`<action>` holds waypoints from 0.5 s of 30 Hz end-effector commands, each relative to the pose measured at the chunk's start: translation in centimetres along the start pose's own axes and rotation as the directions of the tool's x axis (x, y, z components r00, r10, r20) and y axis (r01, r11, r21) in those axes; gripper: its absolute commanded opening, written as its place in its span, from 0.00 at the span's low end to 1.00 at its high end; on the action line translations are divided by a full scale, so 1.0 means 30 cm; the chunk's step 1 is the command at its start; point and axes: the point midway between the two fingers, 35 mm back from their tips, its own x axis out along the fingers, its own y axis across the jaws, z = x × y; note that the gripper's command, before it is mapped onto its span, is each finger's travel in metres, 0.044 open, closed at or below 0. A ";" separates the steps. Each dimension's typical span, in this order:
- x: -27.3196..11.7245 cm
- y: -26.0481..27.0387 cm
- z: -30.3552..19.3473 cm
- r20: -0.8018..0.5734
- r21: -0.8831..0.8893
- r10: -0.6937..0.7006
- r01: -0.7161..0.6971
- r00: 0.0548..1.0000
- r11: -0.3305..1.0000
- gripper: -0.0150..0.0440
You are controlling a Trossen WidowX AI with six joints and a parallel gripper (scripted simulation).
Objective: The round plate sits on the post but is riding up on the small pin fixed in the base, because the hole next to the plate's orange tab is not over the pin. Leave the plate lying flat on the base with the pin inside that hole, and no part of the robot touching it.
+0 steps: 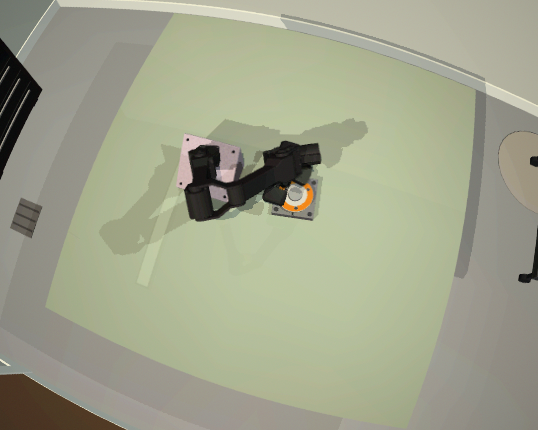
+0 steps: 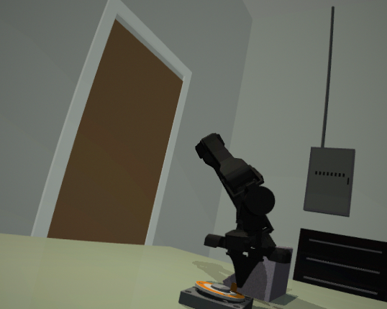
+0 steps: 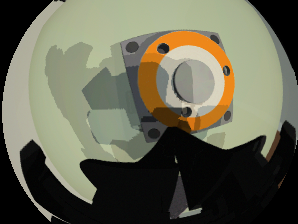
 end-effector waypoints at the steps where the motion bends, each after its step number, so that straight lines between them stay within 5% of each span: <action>1: 0.007 -0.019 -0.016 -0.008 -0.008 -0.012 0.012 1.000 1.000 0.25; 15: 0.006 -0.060 -0.028 -0.008 -0.008 -0.013 0.013 1.000 1.000 0.25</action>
